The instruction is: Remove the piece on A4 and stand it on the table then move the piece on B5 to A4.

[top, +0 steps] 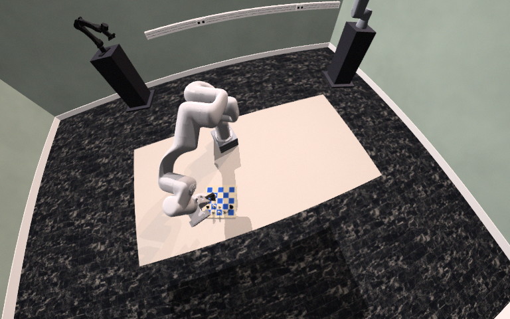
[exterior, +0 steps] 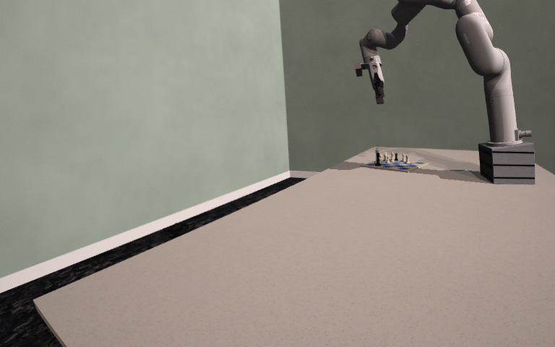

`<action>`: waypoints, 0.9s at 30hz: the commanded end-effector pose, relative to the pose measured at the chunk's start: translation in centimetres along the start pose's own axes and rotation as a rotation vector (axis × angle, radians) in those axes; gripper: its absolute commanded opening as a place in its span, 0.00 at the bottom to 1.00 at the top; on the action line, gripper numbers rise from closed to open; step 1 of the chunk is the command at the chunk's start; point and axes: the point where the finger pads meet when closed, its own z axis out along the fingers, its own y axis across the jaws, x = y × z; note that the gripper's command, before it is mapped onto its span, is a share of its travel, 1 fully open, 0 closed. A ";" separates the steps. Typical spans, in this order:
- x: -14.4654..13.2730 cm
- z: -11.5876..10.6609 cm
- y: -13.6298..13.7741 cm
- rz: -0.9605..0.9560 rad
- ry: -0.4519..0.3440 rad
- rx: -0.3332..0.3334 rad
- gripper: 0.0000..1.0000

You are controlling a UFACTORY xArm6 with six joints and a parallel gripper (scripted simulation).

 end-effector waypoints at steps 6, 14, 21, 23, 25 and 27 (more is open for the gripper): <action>0.3 1.0 5.2 -0.188 0.035 0.114 1.00; -0.4 2.5 9.5 -0.343 0.104 0.176 1.00; -1.2 3.6 12.2 -0.444 0.159 0.207 1.00; -1.7 4.2 13.5 -0.493 0.188 0.219 1.00; -2.2 4.9 14.7 -0.541 0.219 0.228 1.00; -2.2 4.9 14.7 -0.541 0.219 0.228 1.00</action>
